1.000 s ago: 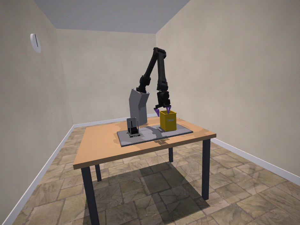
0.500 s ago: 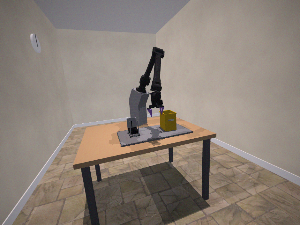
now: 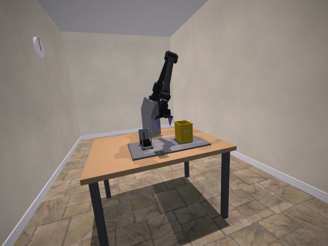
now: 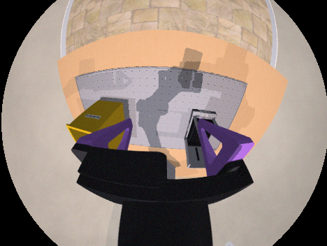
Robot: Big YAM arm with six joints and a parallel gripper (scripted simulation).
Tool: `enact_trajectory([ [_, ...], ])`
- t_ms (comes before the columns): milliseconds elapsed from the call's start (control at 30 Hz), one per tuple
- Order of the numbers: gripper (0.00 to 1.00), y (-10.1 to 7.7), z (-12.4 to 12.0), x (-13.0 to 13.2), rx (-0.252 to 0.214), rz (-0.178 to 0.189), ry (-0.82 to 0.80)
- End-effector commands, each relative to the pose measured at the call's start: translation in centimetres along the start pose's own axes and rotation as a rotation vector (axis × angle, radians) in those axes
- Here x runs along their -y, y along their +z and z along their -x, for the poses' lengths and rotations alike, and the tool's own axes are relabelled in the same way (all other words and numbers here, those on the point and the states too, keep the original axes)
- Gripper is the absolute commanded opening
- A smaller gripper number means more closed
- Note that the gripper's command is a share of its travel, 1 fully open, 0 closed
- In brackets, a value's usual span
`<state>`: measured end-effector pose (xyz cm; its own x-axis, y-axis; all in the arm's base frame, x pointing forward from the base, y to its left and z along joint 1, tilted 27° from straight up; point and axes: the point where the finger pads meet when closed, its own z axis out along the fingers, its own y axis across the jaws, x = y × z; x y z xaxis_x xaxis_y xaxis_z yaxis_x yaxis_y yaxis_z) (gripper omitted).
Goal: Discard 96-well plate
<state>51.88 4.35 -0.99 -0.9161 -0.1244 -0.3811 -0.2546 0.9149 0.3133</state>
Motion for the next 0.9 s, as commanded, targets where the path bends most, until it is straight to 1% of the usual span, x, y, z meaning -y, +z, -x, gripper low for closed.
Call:
enact_trajectory([
  [0, 1.00, -0.5, -1.1, 2.2, 0.014, -0.009, -0.001],
  [67, 1.00, -0.5, -1.1, 2.2, 0.014, -0.009, -0.001],
  [200, 1.00, -0.4, -2.6, 3.8, 0.008, -0.008, 0.002],
  [233, 1.00, -1.7, -1.9, 3.9, 0.039, -0.041, 0.005],
  [400, 1.00, -0.7, -4.8, 5.8, 0.010, -0.027, 0.019],
  [533, 1.00, -0.9, -6.2, 7.1, 0.009, -0.027, 0.020],
  [567, 1.00, -2.3, -5.4, 7.2, 0.042, -0.062, 0.021],
  [633, 1.00, -2.3, -5.4, 7.2, 0.042, -0.062, 0.021],
  [800, 1.00, -1.3, -8.7, 8.8, 0.011, -0.044, 0.038],
  [867, 1.00, -1.4, -9.5, 9.4, 0.011, -0.044, 0.038],
])
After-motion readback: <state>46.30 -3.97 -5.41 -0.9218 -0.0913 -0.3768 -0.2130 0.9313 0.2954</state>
